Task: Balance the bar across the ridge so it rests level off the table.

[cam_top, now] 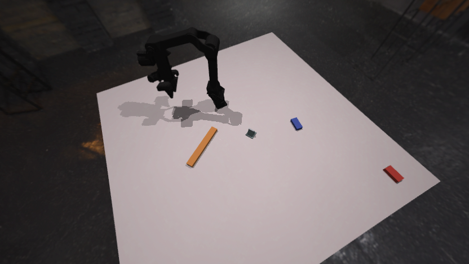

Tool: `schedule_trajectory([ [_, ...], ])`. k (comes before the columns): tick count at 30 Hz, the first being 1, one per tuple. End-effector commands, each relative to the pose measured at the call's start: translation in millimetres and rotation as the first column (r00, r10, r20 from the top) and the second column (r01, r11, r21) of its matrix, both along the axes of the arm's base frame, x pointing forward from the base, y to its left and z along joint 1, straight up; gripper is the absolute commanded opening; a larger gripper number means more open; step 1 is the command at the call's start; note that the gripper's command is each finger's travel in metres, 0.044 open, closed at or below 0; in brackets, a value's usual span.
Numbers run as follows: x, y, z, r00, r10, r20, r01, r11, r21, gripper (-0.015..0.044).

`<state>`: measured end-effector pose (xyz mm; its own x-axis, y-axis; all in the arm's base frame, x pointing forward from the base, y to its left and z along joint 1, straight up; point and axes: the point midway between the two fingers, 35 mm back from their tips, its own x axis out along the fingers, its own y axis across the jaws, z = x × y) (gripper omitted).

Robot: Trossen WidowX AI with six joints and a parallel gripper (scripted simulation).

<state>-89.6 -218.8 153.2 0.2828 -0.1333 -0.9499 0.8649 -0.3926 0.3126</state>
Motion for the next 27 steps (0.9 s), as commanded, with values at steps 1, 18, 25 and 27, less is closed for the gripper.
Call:
schedule_trajectory([
  [1,12,-5,-3,0.999,0.047,-0.014,-0.046,0.999,0.016,0.0315],
  [18,61,-21,-10,0.972,0.229,-0.062,-0.226,0.973,0.046,0.0315],
  [25,81,-25,-12,0.951,0.296,-0.086,-0.293,0.955,0.050,0.0315],
  [27,88,-26,-13,0.944,0.317,-0.092,-0.313,0.948,0.054,0.0315],
])
